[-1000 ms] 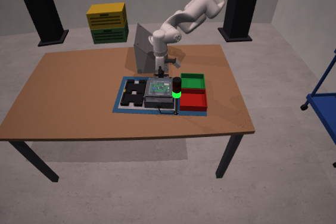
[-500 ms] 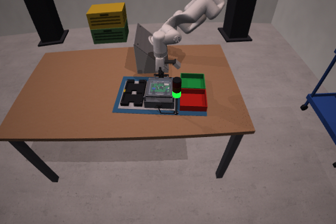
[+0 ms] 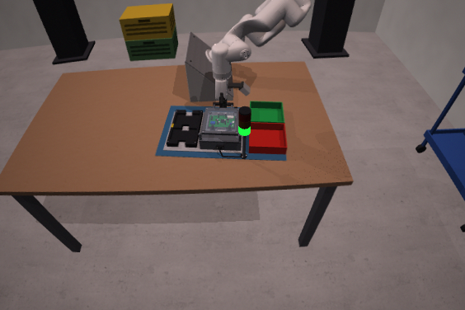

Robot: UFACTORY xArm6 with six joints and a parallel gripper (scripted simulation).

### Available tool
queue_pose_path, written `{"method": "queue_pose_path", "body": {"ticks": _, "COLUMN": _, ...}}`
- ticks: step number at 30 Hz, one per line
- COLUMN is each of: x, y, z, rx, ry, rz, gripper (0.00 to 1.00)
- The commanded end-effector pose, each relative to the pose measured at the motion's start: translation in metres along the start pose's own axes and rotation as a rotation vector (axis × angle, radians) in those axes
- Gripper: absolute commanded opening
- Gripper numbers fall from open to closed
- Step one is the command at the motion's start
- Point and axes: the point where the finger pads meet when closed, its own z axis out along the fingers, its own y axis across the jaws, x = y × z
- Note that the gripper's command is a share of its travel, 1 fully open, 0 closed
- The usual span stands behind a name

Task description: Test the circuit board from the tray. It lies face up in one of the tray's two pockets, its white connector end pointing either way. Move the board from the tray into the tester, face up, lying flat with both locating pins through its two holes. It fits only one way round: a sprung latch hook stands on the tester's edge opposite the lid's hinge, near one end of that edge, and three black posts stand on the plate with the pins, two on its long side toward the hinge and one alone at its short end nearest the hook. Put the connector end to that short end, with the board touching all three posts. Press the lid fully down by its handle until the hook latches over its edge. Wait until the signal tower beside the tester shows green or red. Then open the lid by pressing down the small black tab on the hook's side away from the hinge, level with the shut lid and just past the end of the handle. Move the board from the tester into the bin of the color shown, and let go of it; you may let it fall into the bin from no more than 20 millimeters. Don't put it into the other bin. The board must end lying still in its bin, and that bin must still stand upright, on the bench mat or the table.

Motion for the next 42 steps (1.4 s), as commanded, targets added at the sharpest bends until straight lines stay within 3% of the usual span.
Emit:
{"method": "queue_pose_path", "body": {"ticks": 1, "x": 0.0, "y": 0.001, "z": -0.0009, "rx": -0.003, "ry": -0.001, "rz": -0.001, "gripper": 0.0}}
{"method": "queue_pose_path", "body": {"ticks": 42, "x": 0.0, "y": 0.0015, "z": -0.0049, "rx": -0.003, "ry": -0.001, "rz": -0.001, "gripper": 0.0}}
